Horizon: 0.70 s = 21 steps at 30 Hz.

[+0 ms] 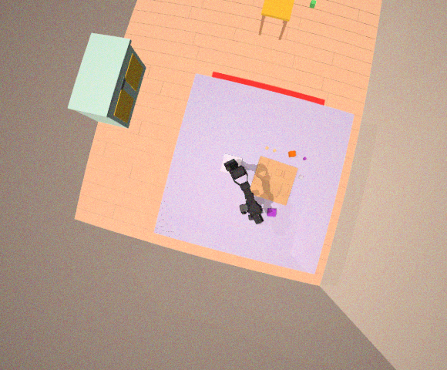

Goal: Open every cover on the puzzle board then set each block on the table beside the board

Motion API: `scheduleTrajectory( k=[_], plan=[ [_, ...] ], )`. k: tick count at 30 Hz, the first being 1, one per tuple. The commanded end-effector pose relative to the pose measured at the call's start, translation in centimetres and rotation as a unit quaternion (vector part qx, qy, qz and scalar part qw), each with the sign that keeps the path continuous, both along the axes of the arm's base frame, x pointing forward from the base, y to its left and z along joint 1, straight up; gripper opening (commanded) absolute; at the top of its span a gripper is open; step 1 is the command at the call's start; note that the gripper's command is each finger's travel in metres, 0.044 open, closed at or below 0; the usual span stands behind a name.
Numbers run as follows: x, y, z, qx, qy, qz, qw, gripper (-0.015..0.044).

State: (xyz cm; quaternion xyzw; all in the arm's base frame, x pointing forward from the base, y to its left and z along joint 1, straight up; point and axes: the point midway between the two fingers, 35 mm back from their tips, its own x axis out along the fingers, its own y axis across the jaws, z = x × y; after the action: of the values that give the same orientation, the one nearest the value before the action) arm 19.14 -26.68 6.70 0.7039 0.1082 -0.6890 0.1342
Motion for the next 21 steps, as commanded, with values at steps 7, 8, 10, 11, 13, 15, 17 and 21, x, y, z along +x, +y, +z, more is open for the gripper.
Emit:
scheduleTrajectory(
  k=[7,8,10,11,13,15,17,21],
  plan=[
    [-0.2,0.2,-2.0,0.003,0.004,0.002,1.000,0.0080],
    [-0.2,0.2,-2.2,0.003,0.004,0.002,1.000,0.0080],
    [-0.3,0.3,-2.5,0.003,0.004,0.002,1.000,0.0080],
    [-0.3,0.3,-2.7,0.003,0.004,0.002,1.000,0.0080],
    [-0.3,0.3,-3.0,0.003,0.004,0.002,1.000,0.0080],
    [-0.3,0.4,-3.3,0.003,0.004,0.002,1.000,0.0080],
    [-0.4,0.4,-3.5,0.003,0.004,0.002,1.000,0.0080],
    [-0.4,0.4,-3.5,0.003,0.004,0.002,1.000,0.0080]
  ],
)
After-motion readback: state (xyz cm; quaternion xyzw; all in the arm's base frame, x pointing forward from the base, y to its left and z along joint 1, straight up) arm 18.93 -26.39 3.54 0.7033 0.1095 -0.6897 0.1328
